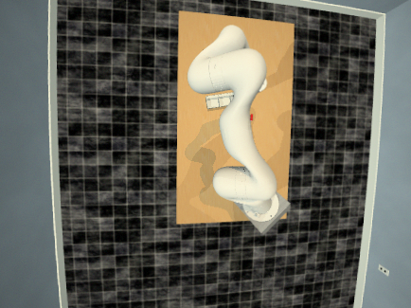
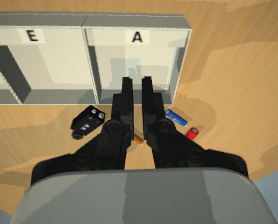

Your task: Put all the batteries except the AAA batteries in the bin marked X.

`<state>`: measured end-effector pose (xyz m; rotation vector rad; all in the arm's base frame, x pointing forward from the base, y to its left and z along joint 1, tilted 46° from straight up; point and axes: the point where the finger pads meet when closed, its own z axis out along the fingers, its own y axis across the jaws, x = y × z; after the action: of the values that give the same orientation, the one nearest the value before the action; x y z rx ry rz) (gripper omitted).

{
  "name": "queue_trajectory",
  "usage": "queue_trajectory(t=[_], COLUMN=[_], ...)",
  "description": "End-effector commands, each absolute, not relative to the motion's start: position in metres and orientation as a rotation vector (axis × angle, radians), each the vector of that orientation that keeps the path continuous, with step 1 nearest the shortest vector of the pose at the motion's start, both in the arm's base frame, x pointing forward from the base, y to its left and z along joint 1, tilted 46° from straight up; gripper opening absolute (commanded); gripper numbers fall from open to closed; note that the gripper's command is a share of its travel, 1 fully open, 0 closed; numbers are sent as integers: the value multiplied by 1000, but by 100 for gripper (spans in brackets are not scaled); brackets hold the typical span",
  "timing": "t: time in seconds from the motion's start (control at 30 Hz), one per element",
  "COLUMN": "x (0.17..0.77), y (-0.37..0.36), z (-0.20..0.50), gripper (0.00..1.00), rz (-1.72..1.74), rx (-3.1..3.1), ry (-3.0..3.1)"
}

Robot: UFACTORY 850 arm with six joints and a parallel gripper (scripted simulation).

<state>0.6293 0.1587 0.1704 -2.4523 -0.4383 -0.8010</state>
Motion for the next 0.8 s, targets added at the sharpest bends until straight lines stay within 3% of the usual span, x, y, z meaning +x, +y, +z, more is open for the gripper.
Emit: queue_trajectory(t=[0.0, 0.77], x=[625, 596], y=[166, 228], z=[176, 203], gripper=[7, 7], rz=[-802, -802], rx=[-2452, -2452], ry=[-438, -438])
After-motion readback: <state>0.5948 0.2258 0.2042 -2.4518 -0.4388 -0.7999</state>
